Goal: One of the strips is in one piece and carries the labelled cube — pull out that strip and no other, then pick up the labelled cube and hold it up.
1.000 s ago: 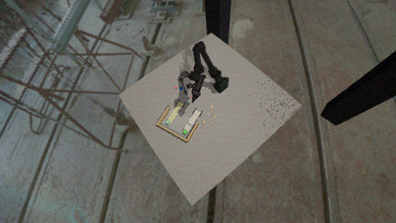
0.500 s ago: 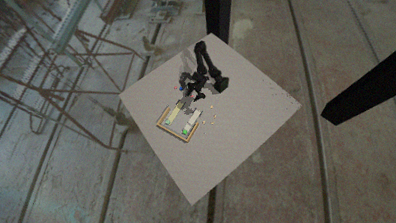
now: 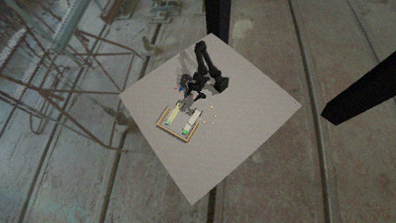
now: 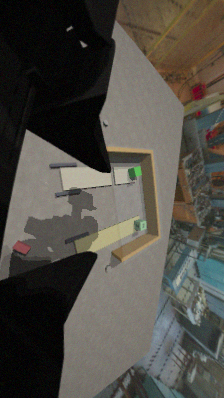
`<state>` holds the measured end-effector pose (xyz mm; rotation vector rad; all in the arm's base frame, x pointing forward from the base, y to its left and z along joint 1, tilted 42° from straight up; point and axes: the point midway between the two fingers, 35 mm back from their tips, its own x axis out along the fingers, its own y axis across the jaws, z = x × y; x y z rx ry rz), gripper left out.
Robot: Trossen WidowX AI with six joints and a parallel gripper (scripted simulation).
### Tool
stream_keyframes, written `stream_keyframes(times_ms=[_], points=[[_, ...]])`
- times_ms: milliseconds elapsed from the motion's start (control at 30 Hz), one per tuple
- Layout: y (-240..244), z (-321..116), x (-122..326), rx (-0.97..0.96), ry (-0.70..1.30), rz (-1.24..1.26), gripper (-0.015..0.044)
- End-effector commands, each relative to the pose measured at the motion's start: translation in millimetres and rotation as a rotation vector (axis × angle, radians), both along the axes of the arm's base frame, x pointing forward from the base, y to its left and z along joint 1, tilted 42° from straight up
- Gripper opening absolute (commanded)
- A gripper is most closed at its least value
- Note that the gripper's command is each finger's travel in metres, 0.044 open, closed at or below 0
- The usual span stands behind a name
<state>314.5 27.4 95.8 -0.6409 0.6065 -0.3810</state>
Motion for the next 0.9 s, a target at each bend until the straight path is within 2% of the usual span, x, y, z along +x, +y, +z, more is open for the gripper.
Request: stream_keyframes(times_ms=[0,433,767,867], points=[[-2.8,0.3,4.3,-0.017,0.025,-0.01,0.0348],[-80.4,0.2,73.7,-0.1,0.509,-0.218,0.0006],[-166.8,-2.8,78.1,-0.026,0.911,-0.373,0.0],[-172.7,-2.9,76.7,-0.016,0.937,-0.382,0.0]])
